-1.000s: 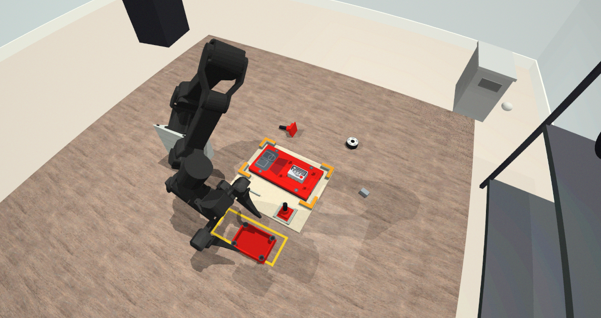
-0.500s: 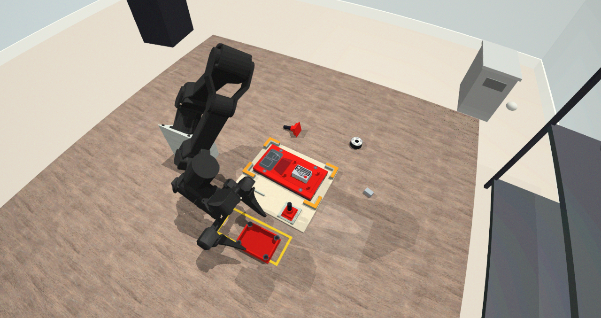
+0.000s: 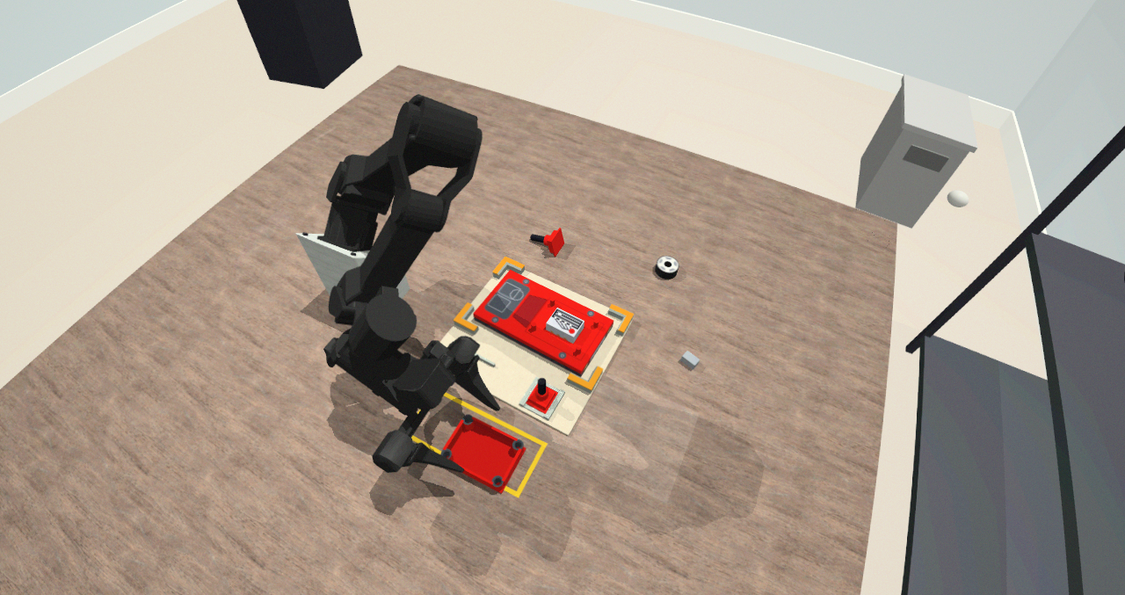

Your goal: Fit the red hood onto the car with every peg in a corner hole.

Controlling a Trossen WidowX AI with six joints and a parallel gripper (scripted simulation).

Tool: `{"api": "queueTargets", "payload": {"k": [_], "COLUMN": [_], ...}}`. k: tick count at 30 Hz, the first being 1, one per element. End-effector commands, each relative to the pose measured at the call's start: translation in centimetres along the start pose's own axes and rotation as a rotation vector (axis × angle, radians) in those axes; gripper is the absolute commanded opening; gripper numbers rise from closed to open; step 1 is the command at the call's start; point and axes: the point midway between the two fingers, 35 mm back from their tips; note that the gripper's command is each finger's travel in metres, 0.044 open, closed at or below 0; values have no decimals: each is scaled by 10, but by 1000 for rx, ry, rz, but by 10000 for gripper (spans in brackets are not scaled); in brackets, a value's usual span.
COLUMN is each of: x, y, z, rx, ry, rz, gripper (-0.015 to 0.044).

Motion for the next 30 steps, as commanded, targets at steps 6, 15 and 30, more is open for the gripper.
{"api": "queueTargets", "payload": {"k": [6, 15, 30], "x": [-6, -12, -22], "y": [5, 10, 18], "z": [-2, -4, -5], "rx": [-1, 1, 4], "ry": [-21, -36, -62], "rz": [8, 20, 38], "gripper": [440, 440, 440]}}
Point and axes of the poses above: the point midway between the two fingers, 35 mm back from their tips, its own y axis out along the fingers, its own z axis across the jaws, x = y × z, and after that the axes turned 13 degrees about y, right-handed
